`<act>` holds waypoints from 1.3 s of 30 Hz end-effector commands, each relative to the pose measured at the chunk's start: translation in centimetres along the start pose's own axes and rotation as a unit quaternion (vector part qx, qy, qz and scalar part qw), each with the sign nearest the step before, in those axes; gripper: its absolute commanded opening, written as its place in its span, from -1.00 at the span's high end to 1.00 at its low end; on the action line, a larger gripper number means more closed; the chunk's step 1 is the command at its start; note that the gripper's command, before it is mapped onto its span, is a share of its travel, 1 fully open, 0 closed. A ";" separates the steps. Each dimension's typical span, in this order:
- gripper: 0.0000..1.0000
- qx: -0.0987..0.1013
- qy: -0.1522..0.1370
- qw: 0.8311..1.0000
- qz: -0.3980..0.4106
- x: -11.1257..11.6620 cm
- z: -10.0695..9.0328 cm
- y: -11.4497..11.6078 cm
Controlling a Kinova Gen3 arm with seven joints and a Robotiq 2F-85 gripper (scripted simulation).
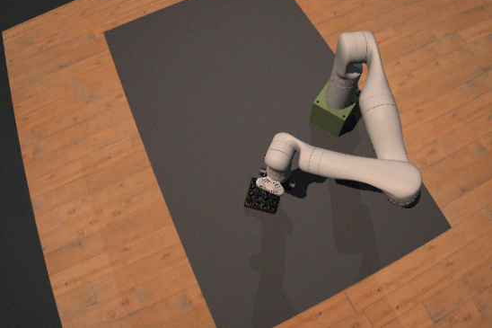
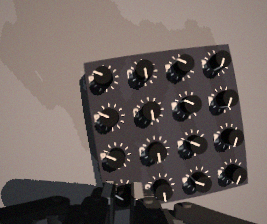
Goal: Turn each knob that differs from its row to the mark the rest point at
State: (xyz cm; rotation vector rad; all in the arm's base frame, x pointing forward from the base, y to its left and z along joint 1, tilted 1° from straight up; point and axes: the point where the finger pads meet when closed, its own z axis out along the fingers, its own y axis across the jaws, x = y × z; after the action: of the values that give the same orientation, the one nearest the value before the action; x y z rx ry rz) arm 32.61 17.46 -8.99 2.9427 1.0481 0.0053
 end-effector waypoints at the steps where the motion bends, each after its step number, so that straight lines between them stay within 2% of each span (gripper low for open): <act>1: 0.83 0.000 0.001 1.000 -0.010 0.0 0.0 0.0; 19: 0.83 0.000 0.001 0.998 -0.065 0.0 0.0 0.0; 39: 0.83 0.000 0.001 0.997 -0.078 0.0 0.0 0.0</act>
State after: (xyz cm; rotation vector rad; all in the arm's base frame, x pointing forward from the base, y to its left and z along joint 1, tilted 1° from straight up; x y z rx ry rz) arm 32.61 17.46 -8.99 2.8517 1.2747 0.0035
